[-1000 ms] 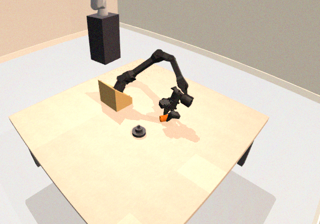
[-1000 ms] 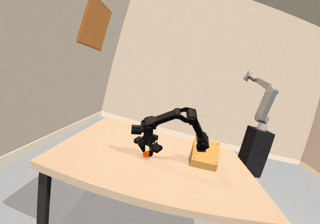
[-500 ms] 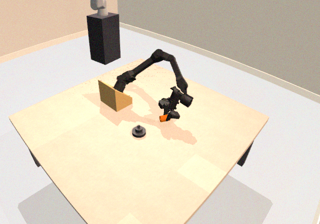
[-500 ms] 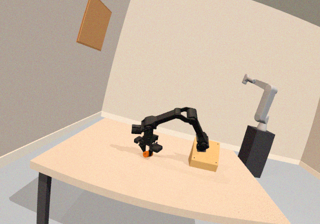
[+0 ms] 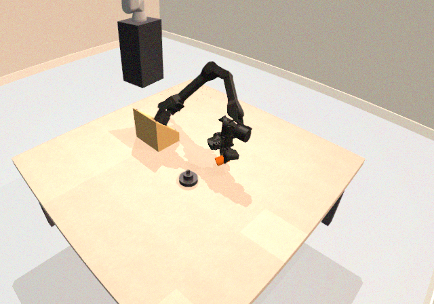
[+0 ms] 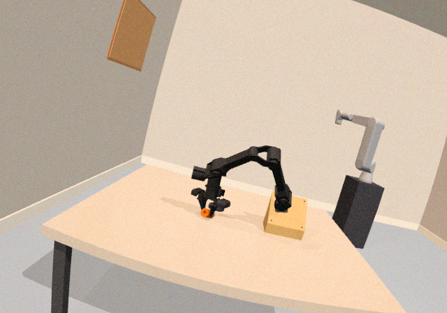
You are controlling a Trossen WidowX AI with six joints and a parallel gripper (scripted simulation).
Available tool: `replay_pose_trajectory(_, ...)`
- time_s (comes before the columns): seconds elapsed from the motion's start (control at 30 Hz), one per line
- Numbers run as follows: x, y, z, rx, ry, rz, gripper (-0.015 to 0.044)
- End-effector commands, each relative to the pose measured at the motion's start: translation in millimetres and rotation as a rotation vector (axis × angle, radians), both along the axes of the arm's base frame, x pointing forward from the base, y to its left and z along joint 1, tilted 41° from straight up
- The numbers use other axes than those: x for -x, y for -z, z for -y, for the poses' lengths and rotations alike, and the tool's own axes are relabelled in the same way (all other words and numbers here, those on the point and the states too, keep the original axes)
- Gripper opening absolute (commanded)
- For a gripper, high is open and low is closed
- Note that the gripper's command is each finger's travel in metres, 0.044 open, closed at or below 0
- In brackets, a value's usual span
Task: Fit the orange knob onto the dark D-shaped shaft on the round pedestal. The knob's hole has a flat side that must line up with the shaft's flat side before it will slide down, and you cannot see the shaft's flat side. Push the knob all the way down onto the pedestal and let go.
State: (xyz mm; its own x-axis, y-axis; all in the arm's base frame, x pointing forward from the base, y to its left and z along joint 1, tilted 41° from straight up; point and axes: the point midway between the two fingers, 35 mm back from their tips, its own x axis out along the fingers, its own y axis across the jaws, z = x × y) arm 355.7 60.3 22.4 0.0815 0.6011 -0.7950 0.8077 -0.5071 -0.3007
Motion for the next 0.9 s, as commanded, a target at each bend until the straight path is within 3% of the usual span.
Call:
replay_pose_trajectory(0.0, 3.1, -0.3, 2.8, -0.056, 0.015, 0.041, 0.0179)
replay_pose_trajectory(0.87, 20.1, 12.5, 23.1, -0.417, 0.152, 0.266, 0.0179)
